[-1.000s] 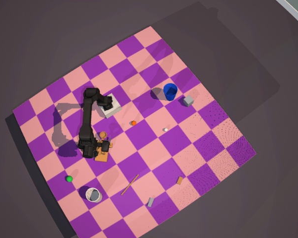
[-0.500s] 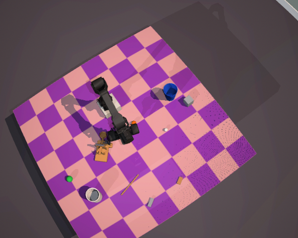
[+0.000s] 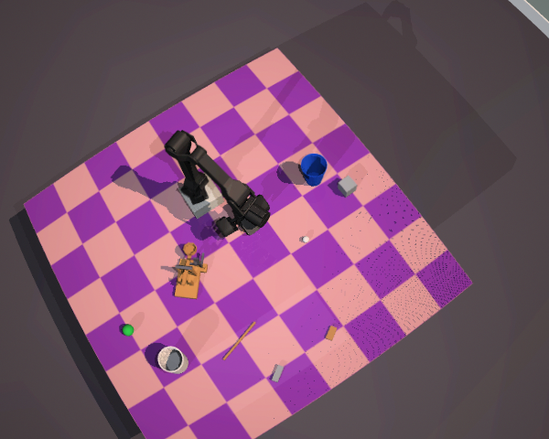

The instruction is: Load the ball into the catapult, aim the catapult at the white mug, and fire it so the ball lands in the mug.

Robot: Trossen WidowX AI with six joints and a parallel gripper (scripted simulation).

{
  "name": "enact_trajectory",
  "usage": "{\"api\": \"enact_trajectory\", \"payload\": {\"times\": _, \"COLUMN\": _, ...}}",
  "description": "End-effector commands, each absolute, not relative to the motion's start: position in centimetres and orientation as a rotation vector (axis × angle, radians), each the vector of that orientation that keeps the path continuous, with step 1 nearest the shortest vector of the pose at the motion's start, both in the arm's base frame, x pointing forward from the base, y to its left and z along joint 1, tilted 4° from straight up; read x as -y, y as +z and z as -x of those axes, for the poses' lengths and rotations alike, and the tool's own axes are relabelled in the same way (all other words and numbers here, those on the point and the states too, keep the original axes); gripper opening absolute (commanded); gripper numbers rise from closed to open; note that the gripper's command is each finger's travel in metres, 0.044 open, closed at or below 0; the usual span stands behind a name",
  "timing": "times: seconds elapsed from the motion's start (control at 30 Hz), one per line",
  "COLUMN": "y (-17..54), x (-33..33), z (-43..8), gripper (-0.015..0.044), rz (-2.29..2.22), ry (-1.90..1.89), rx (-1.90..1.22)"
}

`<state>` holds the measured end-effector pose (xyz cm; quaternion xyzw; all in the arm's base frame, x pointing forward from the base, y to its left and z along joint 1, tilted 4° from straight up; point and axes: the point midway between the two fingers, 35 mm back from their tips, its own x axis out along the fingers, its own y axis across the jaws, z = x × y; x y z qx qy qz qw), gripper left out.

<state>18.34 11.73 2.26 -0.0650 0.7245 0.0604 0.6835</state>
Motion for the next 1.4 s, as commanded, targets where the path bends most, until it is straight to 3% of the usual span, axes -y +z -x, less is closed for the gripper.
{"api": "enact_trajectory", "payload": {"times": 0.0, "y": 2.1, "x": -12.1, "z": -17.7, "gripper": 0.0300, "rz": 0.145, "ry": 0.145, "rx": -1.620}}
{"api": "enact_trajectory", "payload": {"times": 1.2, "y": -3.1, "x": -12.0, "z": -17.4, "gripper": 0.0300, "rz": 0.145, "ry": 0.145, "rx": -1.620}}
{"api": "enact_trajectory", "payload": {"times": 1.37, "y": -3.1, "x": -12.0, "z": -17.4, "gripper": 0.0169, "rz": 0.145, "ry": 0.145, "rx": -1.620}}
